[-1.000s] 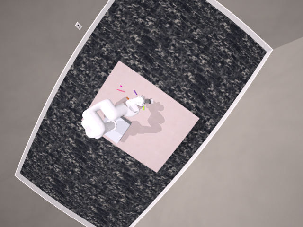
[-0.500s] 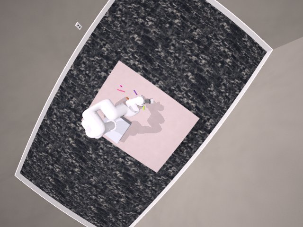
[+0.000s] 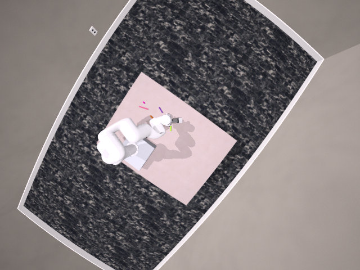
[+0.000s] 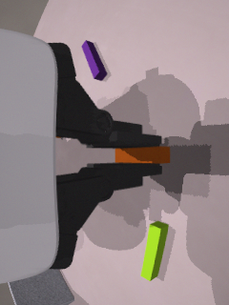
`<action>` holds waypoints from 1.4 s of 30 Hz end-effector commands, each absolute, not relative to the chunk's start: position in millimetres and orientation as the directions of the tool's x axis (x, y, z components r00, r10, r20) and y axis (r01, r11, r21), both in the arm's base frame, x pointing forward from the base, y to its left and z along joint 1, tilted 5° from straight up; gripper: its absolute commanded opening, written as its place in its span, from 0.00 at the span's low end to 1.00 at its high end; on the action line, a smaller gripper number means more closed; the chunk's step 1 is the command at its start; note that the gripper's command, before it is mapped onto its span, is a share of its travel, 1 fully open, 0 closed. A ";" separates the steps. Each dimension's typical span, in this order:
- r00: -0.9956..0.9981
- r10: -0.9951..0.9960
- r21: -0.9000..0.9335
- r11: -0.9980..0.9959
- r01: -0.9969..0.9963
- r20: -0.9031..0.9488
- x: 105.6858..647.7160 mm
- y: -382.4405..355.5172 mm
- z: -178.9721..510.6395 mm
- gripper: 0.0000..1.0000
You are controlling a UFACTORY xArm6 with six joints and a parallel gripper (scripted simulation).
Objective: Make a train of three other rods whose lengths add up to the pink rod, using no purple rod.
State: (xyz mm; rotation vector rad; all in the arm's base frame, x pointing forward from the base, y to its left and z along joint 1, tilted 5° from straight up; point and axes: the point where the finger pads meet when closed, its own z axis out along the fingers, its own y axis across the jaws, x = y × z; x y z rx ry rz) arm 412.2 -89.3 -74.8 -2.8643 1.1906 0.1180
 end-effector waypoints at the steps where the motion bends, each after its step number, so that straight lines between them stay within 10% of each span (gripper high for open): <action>1: 0.703 -0.706 -0.008 -0.705 -0.709 -0.081 413.7 -89.7 -75.0 0.04; 42: 0.703 -0.706 -0.008 -0.705 -0.709 -0.081 413.2 -89.0 -85.2 0.04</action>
